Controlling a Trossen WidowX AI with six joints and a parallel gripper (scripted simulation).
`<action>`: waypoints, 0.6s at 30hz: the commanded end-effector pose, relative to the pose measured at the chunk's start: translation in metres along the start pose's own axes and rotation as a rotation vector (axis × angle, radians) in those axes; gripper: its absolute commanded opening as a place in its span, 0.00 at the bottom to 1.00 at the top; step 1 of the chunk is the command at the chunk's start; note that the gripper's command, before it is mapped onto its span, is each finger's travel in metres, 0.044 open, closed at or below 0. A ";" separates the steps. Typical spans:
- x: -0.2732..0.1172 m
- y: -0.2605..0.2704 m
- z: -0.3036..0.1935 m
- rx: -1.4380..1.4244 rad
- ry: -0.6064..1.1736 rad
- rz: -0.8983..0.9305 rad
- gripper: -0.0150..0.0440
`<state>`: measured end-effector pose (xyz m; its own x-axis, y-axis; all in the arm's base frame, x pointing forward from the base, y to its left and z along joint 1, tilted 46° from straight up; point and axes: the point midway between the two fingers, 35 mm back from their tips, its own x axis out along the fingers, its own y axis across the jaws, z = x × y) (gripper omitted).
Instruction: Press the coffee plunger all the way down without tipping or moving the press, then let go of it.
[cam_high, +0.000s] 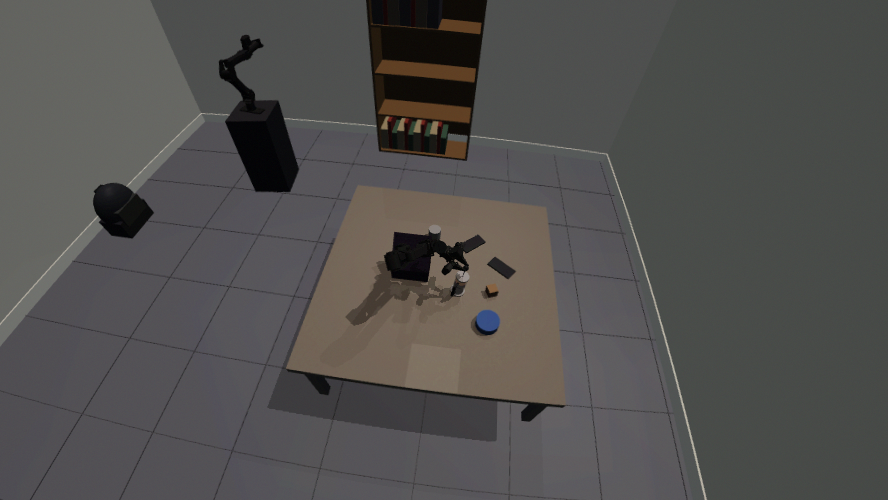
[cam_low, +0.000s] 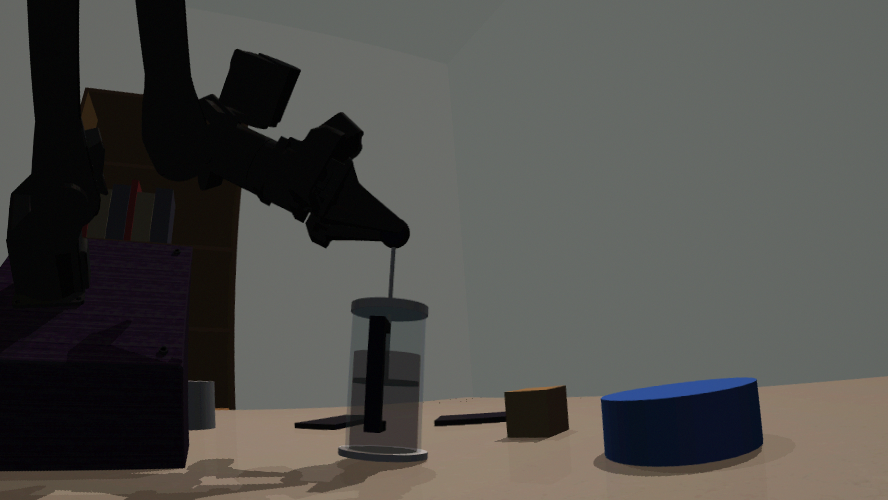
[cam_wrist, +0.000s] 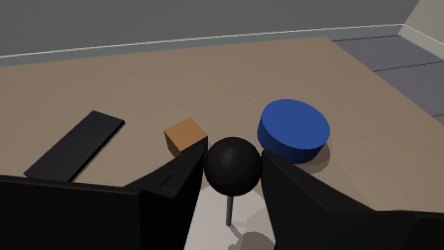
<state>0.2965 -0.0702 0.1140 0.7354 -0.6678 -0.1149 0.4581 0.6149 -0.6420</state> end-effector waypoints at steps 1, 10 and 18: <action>0.006 -0.001 -0.024 -0.039 0.048 -0.005 0.46; 0.015 -0.002 -0.034 -0.042 0.043 -0.008 0.46; 0.024 -0.001 -0.036 -0.043 0.040 -0.011 0.46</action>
<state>0.2999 -0.0910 0.0959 0.7406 -0.6629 -0.1098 0.4507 0.6113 -0.6506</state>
